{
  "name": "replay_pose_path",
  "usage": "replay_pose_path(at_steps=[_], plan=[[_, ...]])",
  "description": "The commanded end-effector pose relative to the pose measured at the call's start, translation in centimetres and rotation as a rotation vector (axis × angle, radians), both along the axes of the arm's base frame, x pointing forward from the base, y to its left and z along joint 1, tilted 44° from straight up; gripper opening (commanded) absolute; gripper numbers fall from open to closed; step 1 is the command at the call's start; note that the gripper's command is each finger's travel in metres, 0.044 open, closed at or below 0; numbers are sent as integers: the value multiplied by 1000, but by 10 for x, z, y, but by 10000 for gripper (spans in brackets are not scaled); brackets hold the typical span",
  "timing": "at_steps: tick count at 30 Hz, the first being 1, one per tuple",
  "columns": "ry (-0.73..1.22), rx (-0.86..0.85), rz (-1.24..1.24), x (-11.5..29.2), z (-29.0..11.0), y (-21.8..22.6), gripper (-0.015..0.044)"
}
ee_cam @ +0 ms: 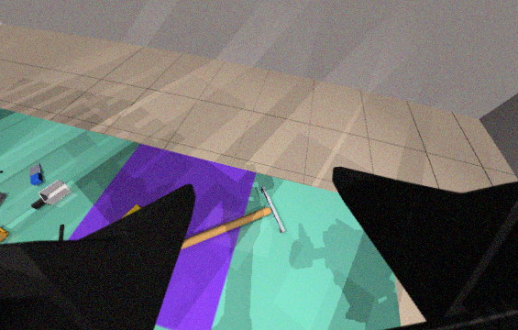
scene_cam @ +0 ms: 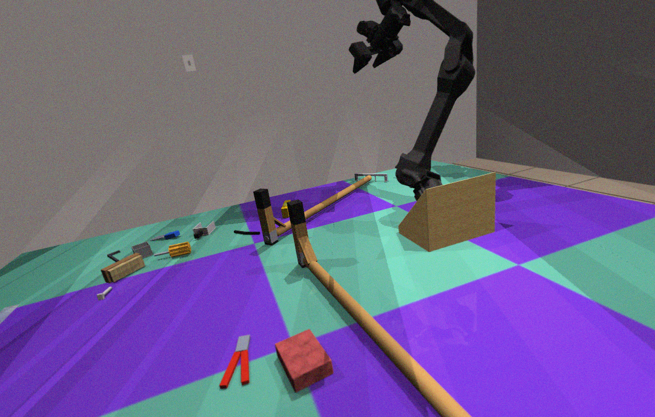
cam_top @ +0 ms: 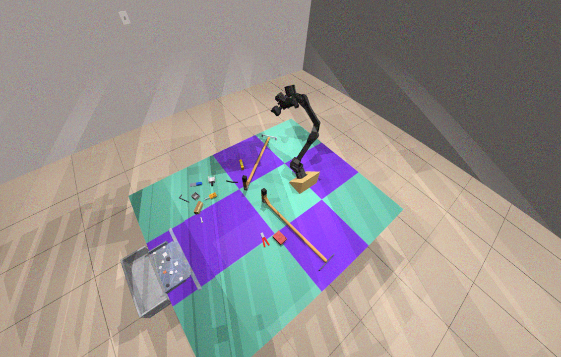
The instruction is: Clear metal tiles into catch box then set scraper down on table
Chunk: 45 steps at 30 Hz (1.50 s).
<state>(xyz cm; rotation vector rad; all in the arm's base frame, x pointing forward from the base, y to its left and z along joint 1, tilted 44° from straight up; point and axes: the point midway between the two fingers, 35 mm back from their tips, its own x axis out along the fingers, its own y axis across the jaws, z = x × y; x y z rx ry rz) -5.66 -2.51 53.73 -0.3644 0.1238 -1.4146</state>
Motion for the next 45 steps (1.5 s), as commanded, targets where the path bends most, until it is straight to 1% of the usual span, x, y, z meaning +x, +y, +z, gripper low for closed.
replay_pose_path(at_steps=[1,19,38,45], plan=[[-45,12,-25,-2,-5,10,440],[-231,63,-155,-2,-30,49,440],[-442,91,-297,14,-58,87,440],[-450,91,-302,15,-59,88,440]])
